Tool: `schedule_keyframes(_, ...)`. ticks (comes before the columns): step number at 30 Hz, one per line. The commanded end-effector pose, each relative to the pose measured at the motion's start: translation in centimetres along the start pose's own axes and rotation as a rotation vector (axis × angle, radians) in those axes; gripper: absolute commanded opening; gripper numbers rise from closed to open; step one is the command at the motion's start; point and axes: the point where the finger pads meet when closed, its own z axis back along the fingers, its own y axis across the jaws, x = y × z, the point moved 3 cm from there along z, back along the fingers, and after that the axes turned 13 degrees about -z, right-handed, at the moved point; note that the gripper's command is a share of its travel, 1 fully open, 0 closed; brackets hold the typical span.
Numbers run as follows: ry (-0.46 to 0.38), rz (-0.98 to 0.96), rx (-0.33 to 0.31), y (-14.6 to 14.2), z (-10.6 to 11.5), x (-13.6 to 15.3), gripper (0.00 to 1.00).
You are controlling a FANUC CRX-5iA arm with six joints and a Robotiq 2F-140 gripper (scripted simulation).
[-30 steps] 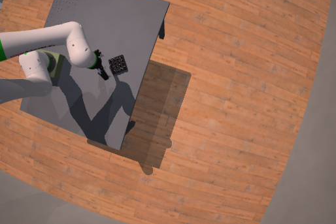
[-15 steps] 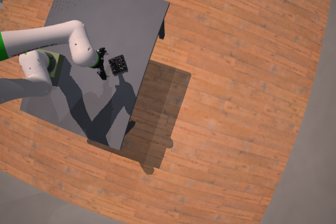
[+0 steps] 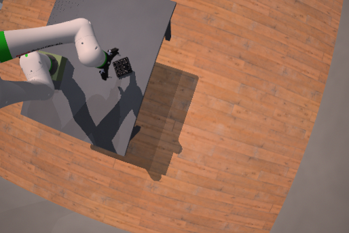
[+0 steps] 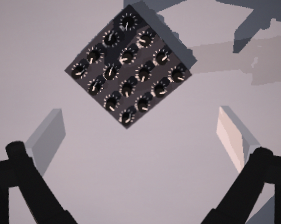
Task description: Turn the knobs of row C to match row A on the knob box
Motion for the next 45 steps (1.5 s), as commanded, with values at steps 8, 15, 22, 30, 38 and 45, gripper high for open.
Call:
schedule_keyframes(8, 0.012, -0.344, 0.009, -1.6, 0.4, -0.7, 1.00)
schedule_keyframes(15, 0.013, -0.578, 0.007, -2.7, 0.7, -1.2, 1.00)
schedule_keyframes(22, 0.014, -0.792, 0.006, -3.6, 0.9, -1.6, 1.00)
schedule_keyframes(30, 0.014, -0.818, 0.006, -3.8, 0.9, -1.6, 0.12)
schedule_keyframes(38, 0.014, -0.818, 0.006, -3.8, 0.9, -1.6, 0.12)
schedule_keyframes(45, 0.014, -0.818, 0.006, -3.8, 0.9, -1.6, 0.12)
